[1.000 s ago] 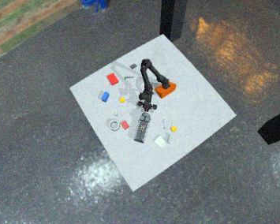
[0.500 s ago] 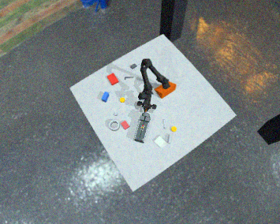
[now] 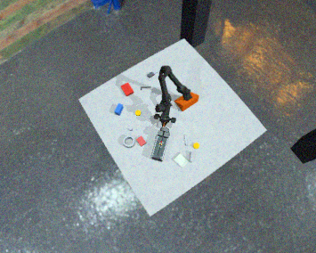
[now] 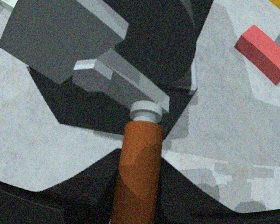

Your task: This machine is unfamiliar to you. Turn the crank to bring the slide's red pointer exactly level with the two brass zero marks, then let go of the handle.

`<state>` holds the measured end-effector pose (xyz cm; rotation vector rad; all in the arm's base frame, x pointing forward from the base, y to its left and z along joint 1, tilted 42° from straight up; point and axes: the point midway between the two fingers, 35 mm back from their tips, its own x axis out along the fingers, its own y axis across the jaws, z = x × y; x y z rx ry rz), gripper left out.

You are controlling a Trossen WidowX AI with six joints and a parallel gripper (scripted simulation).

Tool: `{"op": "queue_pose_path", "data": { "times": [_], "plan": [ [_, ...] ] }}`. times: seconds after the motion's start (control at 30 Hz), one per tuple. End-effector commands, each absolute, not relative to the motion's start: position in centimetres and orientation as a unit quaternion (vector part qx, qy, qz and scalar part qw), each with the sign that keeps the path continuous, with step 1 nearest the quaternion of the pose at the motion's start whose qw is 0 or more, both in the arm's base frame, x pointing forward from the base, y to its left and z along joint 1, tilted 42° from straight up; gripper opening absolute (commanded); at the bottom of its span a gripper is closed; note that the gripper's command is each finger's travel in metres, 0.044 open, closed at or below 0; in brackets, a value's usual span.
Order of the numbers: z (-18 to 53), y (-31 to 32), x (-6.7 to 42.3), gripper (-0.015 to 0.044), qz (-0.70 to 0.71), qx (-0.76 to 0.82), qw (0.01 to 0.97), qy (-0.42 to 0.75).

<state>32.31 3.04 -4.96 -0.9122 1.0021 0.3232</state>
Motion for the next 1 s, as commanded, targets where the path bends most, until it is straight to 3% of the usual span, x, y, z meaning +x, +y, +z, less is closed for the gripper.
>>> {"op": "queue_pose_path", "data": {
  "times": [0.0, 0.97],
  "plan": [
    [-4.1, 3.1, 32.7, 0.0, 0.144, -0.423, 0.77, 0.455],
    [-1.8, 5.7, 32.4, 0.0, 0.145, -0.422, 0.771, 0.454]
  ]
}}
